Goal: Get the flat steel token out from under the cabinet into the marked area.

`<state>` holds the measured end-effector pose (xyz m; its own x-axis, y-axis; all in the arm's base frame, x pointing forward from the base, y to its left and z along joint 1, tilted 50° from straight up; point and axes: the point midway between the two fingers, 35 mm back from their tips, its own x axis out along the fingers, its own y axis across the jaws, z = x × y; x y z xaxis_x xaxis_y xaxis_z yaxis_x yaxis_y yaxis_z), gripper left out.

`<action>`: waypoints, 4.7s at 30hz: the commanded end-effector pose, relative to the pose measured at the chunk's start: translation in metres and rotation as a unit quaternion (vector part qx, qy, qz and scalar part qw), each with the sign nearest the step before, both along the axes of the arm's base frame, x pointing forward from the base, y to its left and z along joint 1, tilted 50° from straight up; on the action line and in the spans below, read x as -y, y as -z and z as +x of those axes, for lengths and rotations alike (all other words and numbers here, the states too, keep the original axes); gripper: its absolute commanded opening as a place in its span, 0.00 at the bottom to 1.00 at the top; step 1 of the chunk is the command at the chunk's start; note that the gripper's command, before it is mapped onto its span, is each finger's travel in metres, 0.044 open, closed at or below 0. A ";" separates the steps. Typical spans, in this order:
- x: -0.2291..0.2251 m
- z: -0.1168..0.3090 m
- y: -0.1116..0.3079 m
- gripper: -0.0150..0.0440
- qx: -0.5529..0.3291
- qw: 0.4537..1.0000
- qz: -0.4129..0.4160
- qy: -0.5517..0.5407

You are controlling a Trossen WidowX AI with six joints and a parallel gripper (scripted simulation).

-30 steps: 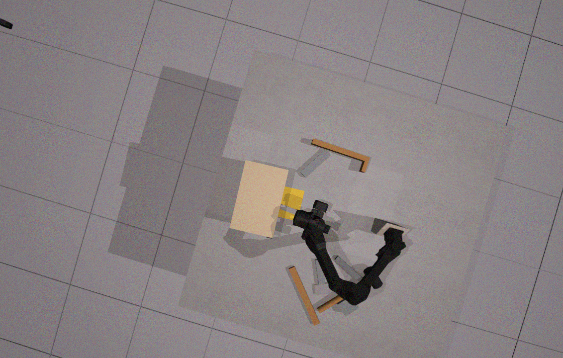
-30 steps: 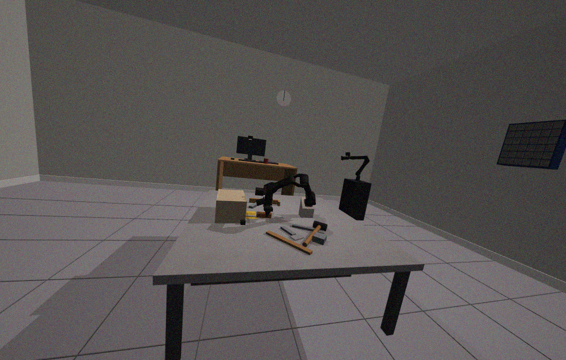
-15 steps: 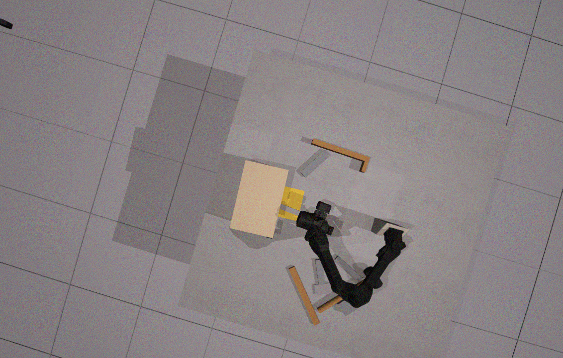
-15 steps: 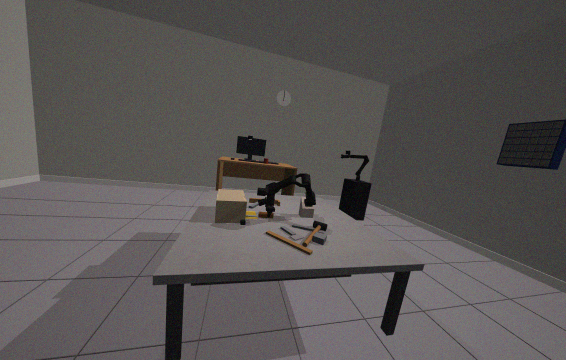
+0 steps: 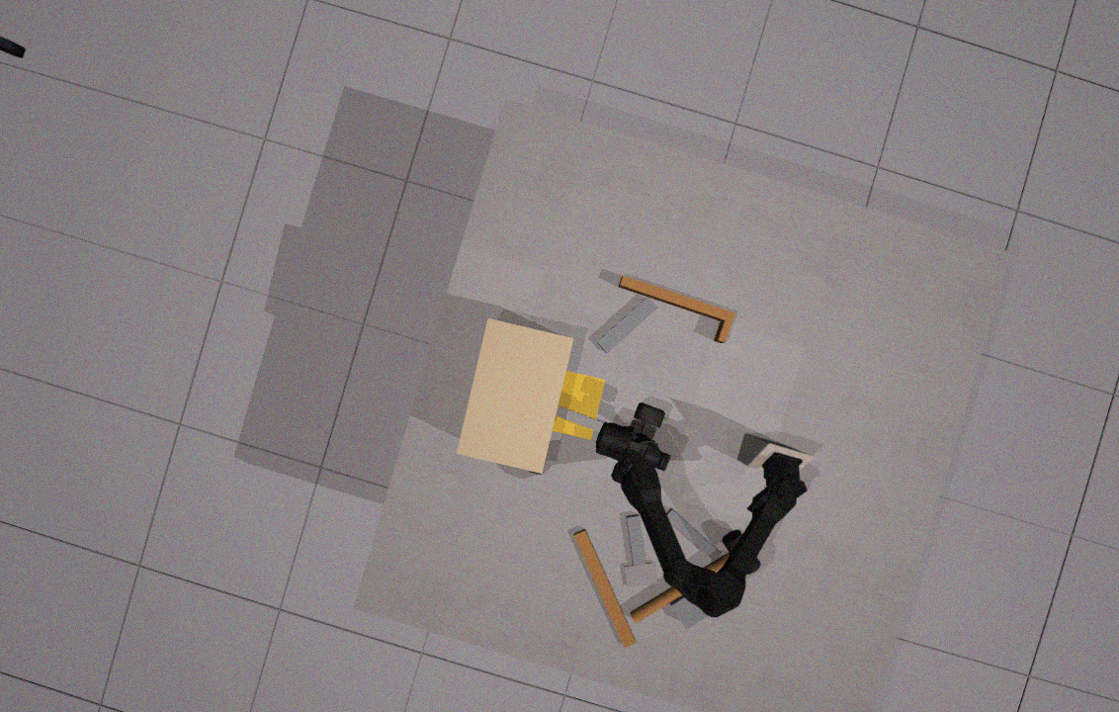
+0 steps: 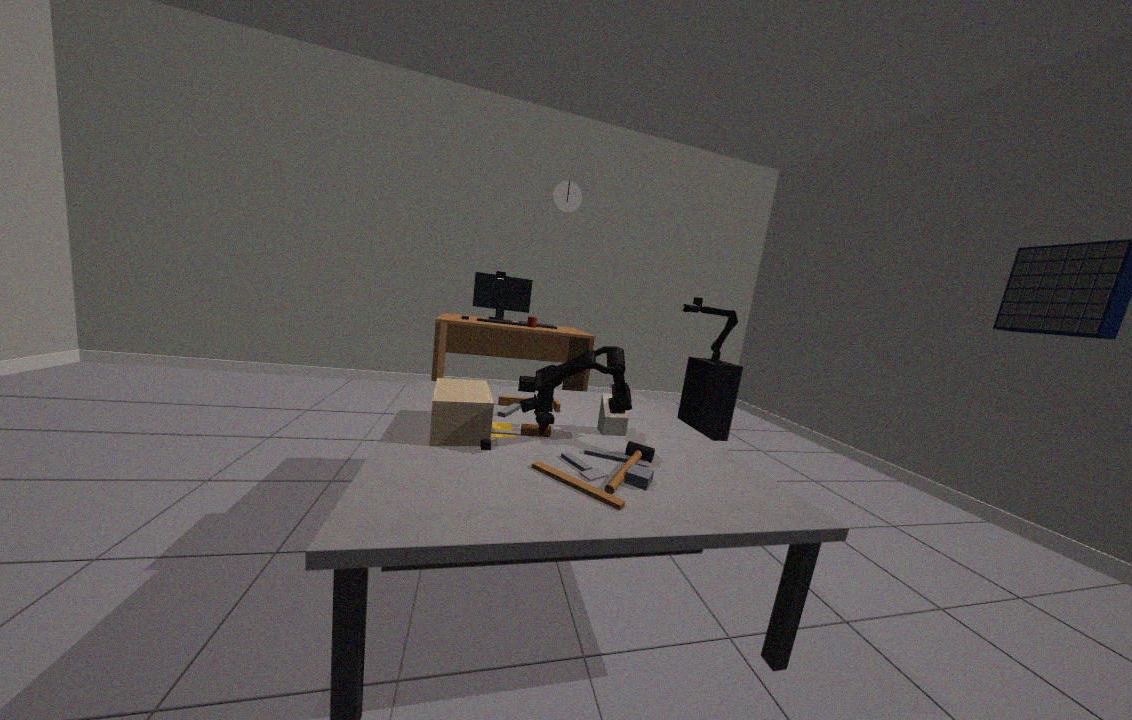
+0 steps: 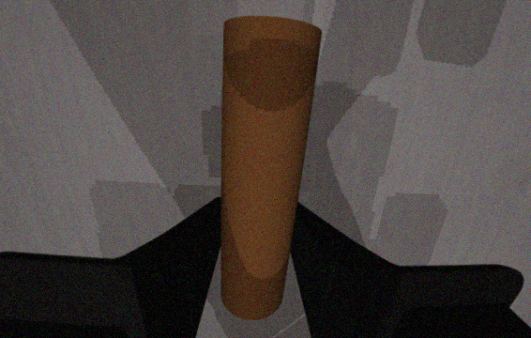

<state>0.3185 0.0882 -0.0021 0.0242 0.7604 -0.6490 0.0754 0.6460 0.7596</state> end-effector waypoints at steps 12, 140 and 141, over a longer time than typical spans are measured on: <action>-0.002 -0.020 0.000 0.25 -0.001 1.000 0.000 -0.003; -0.041 -0.095 -0.052 0.25 -0.046 0.998 0.002 0.033; -0.041 -0.095 -0.052 0.25 -0.046 0.998 0.002 0.033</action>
